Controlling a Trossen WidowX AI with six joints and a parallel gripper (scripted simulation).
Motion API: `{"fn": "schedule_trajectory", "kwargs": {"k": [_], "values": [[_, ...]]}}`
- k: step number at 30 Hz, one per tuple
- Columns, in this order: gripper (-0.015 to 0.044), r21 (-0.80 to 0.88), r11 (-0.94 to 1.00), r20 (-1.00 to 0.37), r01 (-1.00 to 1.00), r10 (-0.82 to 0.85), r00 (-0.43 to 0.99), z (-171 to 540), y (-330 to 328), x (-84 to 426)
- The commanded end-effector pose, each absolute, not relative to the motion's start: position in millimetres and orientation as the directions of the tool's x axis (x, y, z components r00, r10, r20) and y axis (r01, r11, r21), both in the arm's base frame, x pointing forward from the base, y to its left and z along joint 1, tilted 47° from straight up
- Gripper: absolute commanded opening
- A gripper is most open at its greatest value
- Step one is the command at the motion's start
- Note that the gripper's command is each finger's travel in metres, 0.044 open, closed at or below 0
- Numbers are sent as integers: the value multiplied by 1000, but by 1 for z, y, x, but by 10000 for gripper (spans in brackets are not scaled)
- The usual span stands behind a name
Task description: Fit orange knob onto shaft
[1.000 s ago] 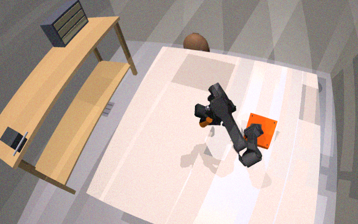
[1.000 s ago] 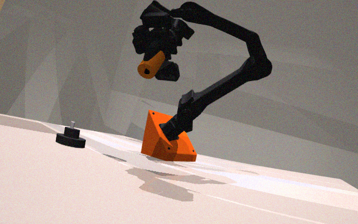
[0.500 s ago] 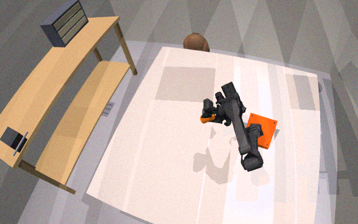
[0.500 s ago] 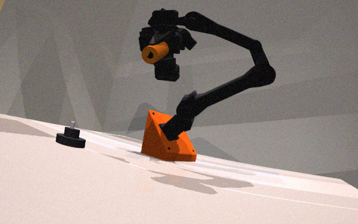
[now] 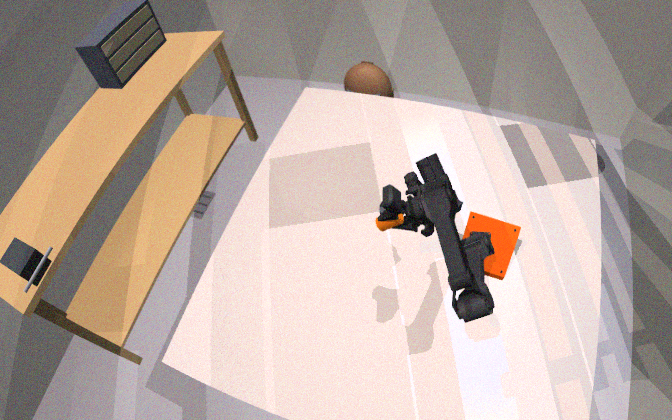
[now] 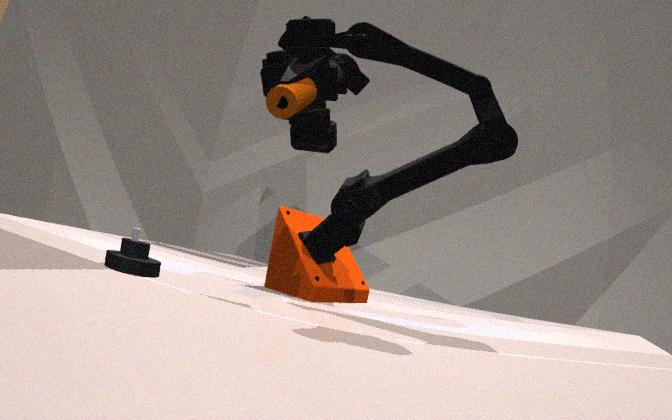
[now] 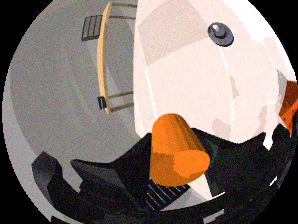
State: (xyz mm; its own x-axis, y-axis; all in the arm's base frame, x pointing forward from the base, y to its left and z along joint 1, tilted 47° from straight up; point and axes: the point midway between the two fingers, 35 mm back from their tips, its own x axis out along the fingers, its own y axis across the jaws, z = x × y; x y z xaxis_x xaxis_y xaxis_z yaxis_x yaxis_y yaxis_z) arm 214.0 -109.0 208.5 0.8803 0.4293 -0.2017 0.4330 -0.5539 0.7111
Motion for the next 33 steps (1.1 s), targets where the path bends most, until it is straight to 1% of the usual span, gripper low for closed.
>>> {"fn": "schedule_trajectory", "kwargs": {"k": [1, 21, 26, 33], "values": [[0, 711, -554, -201, 433, 430, 880, 209, -109, 214], [0, 710, -553, -203, 436, 433, 878, 207, -107, 215], [0, 692, -517, -257, 503, 475, 842, 203, -101, 218], [0, 639, -428, -371, 640, 557, 743, 193, -90, 226]]}}
